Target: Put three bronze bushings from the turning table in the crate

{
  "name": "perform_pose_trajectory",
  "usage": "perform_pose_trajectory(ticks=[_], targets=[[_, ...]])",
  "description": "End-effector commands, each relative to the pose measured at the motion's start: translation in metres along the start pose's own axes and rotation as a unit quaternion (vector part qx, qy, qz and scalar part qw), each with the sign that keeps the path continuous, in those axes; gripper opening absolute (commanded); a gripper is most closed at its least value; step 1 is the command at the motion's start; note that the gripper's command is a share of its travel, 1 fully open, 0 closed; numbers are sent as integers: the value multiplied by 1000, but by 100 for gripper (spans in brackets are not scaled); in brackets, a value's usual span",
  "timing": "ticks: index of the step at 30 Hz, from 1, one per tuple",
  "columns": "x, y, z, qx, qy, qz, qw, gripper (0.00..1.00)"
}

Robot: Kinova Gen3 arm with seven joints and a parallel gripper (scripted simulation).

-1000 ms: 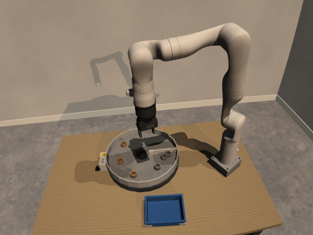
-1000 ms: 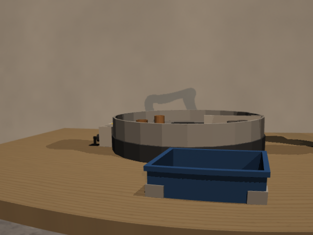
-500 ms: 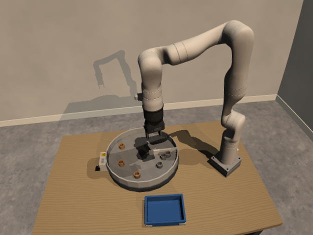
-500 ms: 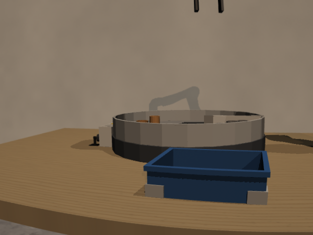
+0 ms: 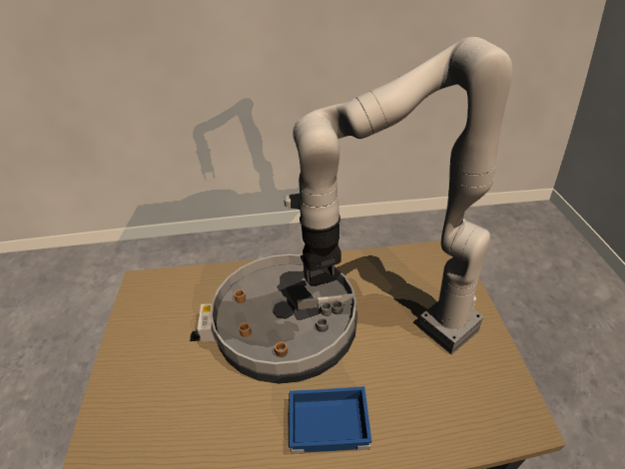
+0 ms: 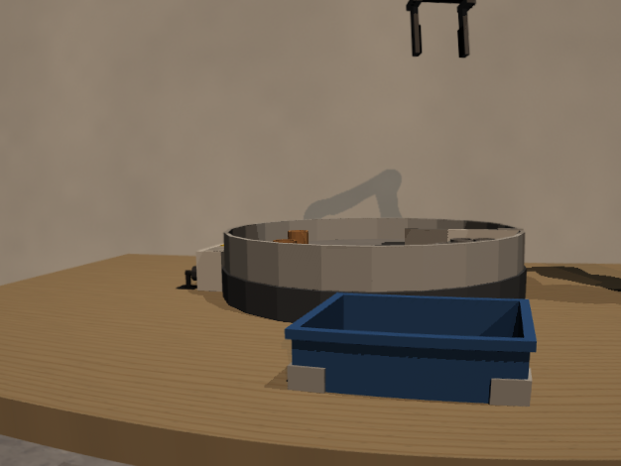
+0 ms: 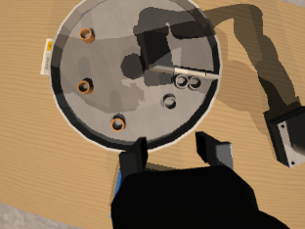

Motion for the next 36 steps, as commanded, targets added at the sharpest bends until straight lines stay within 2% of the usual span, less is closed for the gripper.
perform_pose_trajectory(ticks=[1, 4, 9, 21, 26, 36], targets=[[0, -1, 0, -2, 0, 0, 1000, 100], [0, -1, 0, -2, 0, 0, 1000, 100], [-8, 35, 34, -3, -1, -1, 1000, 100], [-8, 35, 34, -3, -1, -1, 1000, 100], [-17, 71, 69, -3, -1, -1, 1000, 100], [-17, 71, 69, -3, -1, -1, 1000, 100]])
Point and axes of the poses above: the point where the finger pads meet when closed, its own y axis out along the fingers, its own z axis across the jaws, x = y × z, the point moved 1 cm from there along -y, back along the fingers, and after that the axes turned 9 degrees about -y, right-handed, at the moved point
